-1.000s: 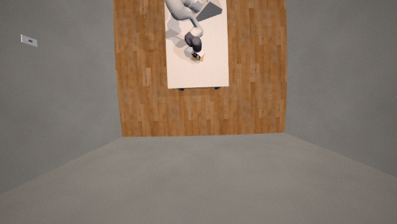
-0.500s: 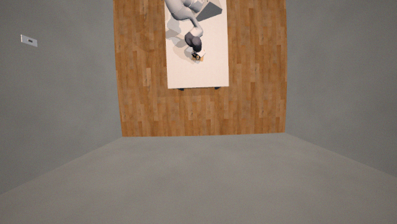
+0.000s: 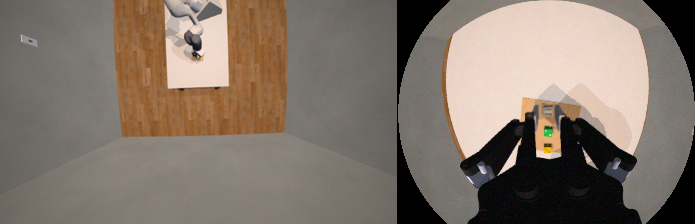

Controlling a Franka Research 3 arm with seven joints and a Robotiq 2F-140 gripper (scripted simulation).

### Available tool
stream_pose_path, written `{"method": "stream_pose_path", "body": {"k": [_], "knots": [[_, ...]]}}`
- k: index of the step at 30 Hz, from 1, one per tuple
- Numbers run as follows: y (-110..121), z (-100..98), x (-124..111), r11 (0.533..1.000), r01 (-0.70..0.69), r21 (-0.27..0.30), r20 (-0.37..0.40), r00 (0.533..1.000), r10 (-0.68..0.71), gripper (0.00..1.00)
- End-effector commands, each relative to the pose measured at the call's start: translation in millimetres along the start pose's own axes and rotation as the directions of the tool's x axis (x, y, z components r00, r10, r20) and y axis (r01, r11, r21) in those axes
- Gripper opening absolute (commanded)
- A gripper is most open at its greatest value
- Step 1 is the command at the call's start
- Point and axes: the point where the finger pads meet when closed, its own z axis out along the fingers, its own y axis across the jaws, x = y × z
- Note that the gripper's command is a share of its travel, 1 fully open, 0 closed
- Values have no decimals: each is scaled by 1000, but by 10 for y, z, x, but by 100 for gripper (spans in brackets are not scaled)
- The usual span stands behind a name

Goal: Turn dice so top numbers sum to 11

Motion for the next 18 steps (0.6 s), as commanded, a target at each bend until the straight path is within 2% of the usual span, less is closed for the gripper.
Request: {"method": "stream_pose_path", "body": {"k": [1, 2, 11, 18], "knots": [[32, -130, -41, 1000, 3, -11, 12, 1000, -2, 21], [32, -130, -41, 1000, 3, -11, 12, 1000, -2, 21], [27, -548, -36, 1000, 3, -11, 12, 1000, -2, 21], [26, -607, -35, 1000, 3, -11, 12, 1000, -2, 21]]}}
